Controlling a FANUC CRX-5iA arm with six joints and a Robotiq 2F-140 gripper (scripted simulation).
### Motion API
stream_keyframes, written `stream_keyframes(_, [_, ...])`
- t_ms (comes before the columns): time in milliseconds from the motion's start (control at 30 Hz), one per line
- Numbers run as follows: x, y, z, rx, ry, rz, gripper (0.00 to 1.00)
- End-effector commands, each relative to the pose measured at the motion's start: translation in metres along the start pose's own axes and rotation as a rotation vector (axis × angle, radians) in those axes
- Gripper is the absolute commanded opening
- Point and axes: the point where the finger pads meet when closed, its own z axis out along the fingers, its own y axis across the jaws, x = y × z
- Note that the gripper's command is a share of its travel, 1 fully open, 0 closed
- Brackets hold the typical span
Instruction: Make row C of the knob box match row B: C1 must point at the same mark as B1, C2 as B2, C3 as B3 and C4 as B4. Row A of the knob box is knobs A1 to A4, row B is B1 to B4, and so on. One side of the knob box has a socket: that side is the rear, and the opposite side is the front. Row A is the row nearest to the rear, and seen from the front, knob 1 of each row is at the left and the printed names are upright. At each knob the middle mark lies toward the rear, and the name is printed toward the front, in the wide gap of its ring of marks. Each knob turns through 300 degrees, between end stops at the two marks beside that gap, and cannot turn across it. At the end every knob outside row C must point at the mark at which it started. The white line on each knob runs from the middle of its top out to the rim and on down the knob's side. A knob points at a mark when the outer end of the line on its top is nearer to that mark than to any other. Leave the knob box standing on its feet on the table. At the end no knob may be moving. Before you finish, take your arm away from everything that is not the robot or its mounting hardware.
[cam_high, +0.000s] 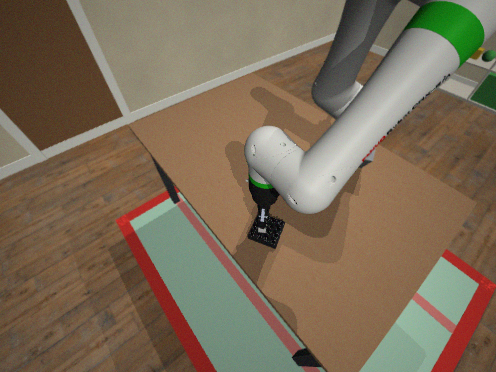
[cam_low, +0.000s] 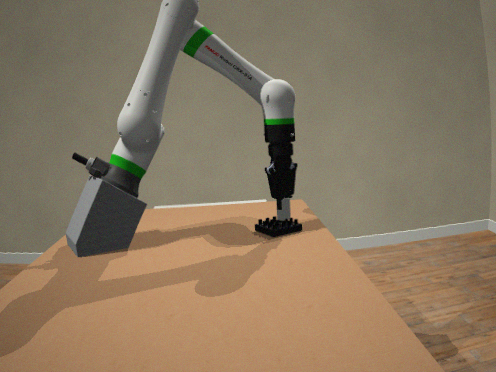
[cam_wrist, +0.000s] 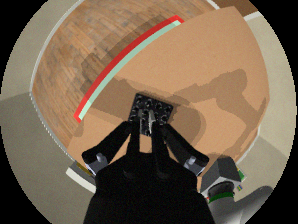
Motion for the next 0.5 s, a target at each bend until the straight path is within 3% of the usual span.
stream_keyframes(0, [0.0002, -0.0001, 0.0008, 0.0, 0.0, 0.0, 0.12])
stream_keyframes(467, [0.0002, -0.0001, 0.009, 0.0, 0.0, 0.0, 0.12])
